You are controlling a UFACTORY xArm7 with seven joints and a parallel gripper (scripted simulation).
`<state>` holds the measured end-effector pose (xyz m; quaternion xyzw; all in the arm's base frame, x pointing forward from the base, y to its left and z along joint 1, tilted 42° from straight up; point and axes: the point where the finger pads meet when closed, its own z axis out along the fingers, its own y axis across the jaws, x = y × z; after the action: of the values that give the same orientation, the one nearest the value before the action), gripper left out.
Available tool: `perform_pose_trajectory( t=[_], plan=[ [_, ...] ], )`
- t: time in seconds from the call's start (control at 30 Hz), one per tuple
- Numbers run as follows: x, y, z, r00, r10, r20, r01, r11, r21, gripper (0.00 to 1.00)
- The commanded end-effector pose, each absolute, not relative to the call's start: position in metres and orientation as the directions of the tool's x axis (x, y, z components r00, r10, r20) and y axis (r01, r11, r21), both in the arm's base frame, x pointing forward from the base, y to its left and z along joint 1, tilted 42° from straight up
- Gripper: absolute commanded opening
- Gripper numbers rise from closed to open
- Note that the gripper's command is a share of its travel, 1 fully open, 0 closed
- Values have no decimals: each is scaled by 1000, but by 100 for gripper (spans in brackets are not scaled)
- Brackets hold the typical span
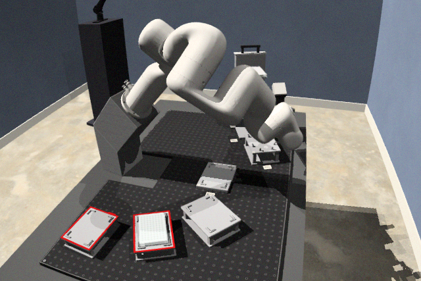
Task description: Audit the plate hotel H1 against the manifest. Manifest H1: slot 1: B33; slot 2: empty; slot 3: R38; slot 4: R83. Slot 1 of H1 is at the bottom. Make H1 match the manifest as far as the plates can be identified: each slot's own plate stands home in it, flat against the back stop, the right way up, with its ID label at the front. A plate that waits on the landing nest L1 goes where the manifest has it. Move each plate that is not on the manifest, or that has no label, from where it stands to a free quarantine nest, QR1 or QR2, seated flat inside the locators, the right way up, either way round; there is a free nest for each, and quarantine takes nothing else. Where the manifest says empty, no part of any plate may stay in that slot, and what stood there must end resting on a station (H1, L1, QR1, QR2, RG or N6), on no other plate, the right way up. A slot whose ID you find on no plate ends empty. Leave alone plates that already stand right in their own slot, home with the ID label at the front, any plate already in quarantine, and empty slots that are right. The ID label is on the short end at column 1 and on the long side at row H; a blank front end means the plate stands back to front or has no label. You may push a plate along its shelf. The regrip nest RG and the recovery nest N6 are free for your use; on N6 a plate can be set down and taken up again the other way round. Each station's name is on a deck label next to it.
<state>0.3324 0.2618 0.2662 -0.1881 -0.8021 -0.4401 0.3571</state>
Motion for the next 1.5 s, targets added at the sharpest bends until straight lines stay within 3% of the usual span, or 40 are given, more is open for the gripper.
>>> perform_pose_trajectory(
  t=[0.0,1.47],
  plan=[
    [332,262,267,-675,-14,737,614,543,573,0],
    [369,262,227,-675,-14,737,614,543,573,0]
  ],
)
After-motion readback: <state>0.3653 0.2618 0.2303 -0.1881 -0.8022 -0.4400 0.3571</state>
